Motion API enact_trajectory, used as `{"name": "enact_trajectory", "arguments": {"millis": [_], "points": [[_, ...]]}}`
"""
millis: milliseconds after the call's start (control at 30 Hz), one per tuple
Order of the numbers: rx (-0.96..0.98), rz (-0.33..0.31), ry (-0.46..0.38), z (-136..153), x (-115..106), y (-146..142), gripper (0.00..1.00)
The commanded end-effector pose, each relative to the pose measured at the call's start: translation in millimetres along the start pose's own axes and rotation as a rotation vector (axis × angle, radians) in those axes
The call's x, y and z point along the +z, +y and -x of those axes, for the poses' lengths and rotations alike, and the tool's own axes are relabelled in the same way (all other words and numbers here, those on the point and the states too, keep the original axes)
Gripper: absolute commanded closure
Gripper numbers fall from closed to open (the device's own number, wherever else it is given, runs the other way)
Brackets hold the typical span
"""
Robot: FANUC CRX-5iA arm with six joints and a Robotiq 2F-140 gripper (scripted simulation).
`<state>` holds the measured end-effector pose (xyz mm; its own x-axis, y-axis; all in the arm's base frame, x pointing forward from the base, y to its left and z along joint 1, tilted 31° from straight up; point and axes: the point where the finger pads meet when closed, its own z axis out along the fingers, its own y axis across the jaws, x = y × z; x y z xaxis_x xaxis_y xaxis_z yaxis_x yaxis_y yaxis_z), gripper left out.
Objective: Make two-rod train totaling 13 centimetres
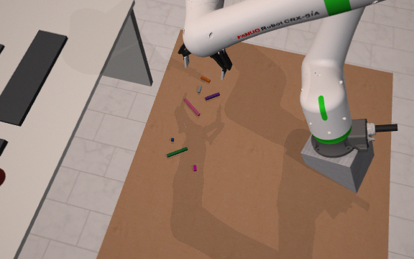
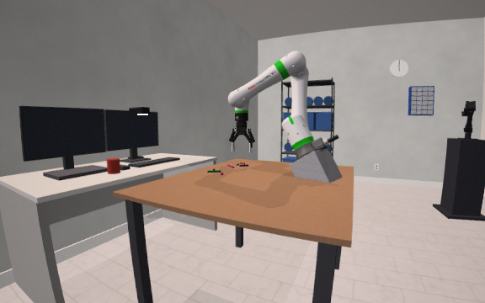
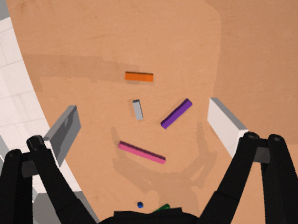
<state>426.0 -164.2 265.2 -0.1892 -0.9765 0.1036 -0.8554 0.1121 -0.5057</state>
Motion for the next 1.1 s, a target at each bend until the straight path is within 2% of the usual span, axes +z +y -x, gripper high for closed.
{"name": "enact_trajectory", "arguments": {"millis": [0,33,67,1067], "points": [[0.134,-0.004,0.000,-17.2,-4.0,-3.6,0.00],[0.134,-0.004,0.000,-17.2,-4.0,-3.6,0.00],[0.134,-0.004,0.000,-17.2,-4.0,-3.6,0.65],[0.134,-0.004,0.000,-17.2,-4.0,-3.6,0.65]]}}
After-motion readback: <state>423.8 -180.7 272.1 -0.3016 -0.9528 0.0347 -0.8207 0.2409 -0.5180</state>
